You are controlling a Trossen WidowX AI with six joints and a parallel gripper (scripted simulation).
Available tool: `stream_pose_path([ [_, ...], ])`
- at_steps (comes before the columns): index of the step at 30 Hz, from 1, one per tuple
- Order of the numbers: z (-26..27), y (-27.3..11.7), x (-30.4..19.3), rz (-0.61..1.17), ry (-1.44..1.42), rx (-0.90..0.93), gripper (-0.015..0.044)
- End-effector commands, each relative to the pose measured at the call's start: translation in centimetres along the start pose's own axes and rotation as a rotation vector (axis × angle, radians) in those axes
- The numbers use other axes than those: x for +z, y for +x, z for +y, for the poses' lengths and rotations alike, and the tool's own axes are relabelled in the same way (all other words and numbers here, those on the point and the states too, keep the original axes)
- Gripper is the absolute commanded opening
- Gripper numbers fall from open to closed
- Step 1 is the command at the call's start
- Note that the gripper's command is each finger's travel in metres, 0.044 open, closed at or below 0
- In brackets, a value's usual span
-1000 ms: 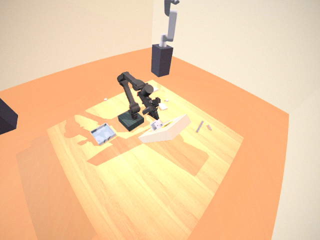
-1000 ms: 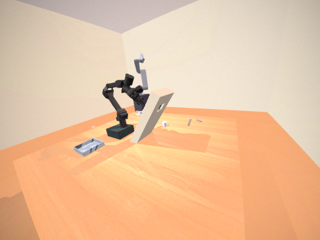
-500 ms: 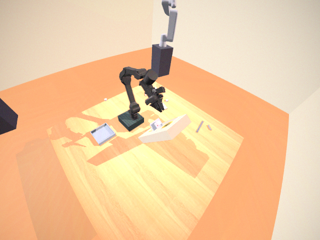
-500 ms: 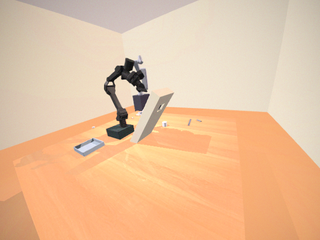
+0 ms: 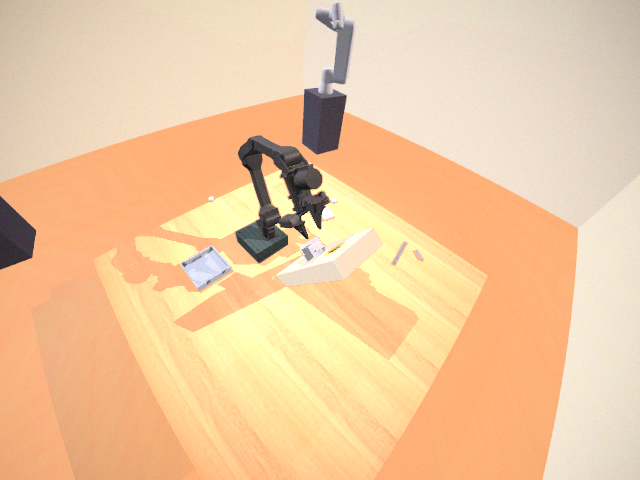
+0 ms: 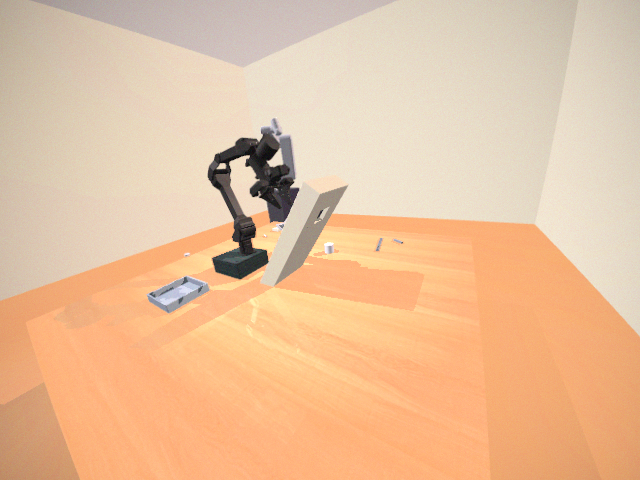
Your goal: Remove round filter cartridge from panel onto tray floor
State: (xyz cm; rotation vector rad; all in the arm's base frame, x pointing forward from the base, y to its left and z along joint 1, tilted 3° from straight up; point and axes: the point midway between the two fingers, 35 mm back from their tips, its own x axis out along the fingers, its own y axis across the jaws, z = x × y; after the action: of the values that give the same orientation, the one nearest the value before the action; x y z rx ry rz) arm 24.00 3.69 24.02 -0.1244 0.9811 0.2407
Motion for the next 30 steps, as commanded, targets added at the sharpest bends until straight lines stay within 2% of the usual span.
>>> stream_pose_path([
  [1,0.2,0.8,-1.3,0.056,0.091,-0.002,0.0305],
  [30,0.2,5.2,-1.5,0.054,0.091,-0.002,0.0305],
])
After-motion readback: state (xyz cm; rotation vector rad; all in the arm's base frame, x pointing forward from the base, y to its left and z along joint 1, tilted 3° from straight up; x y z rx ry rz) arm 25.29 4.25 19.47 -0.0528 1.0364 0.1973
